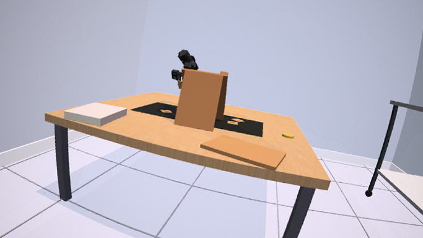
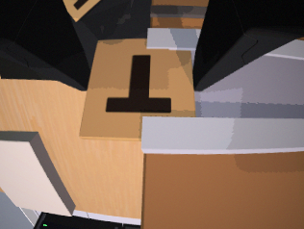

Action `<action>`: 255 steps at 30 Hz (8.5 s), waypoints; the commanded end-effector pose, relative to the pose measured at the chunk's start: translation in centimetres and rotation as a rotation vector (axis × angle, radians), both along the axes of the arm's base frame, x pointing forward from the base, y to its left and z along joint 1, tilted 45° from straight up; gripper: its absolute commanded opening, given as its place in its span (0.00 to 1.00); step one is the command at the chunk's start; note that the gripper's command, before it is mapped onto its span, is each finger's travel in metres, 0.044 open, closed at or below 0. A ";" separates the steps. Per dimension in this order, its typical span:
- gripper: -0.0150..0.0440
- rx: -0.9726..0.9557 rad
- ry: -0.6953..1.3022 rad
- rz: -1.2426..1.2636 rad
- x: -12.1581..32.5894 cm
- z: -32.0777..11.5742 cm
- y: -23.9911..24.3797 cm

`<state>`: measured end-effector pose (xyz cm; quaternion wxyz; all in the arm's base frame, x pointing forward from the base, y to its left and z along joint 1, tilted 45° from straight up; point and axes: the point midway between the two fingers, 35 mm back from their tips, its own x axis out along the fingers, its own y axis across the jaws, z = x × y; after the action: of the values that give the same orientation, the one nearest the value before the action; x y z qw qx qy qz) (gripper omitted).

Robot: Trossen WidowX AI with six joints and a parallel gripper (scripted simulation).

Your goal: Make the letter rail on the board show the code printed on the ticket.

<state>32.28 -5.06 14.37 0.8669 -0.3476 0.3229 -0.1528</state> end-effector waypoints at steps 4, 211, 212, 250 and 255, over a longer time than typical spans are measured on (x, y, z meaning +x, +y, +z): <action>0.25 0.001 -0.002 -0.002 0.0 -0.3 0.3; 0.25 0.008 -0.003 -0.002 0.6 -8.8 9.0; 0.25 0.008 -0.003 -0.002 0.6 -8.9 9.1; 0.25 0.010 -0.003 -0.002 0.7 -10.3 10.6; 0.25 0.010 -0.003 -0.002 0.7 -10.5 10.8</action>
<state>32.92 5.60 4.02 0.8688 -0.3433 0.3233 -0.1513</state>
